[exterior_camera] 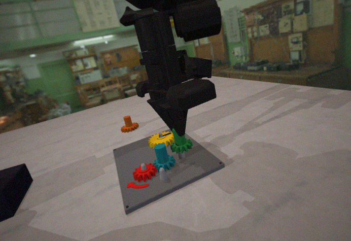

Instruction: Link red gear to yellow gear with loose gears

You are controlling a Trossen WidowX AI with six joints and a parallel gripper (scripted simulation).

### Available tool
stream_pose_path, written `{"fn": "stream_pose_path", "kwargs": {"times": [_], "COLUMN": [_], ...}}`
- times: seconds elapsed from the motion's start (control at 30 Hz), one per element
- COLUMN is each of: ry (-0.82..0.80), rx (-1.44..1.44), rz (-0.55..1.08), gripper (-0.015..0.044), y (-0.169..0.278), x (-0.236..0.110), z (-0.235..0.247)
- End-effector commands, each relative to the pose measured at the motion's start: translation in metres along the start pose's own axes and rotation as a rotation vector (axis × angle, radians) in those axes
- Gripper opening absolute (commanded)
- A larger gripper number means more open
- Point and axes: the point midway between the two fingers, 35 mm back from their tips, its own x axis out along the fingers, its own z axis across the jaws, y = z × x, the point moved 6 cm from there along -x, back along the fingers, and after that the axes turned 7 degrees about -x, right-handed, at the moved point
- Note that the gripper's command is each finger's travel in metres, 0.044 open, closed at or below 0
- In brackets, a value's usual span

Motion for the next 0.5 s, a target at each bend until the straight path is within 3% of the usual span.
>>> {"fn": "stream_pose_path", "kwargs": {"times": [0.0, 0.2, 0.47], "ry": [-0.012, -0.011, -0.012], "rx": [0.096, 0.191, 0.084], "rz": [0.011, 0.012, 0.011], "gripper": [0.0000, 0.0000, 0.0000], "y": [0.0020, 0.0021, 0.0014], "x": [0.0105, 0.0138, 0.0122], "z": [0.0013, 0.0007, 0.0010]}}
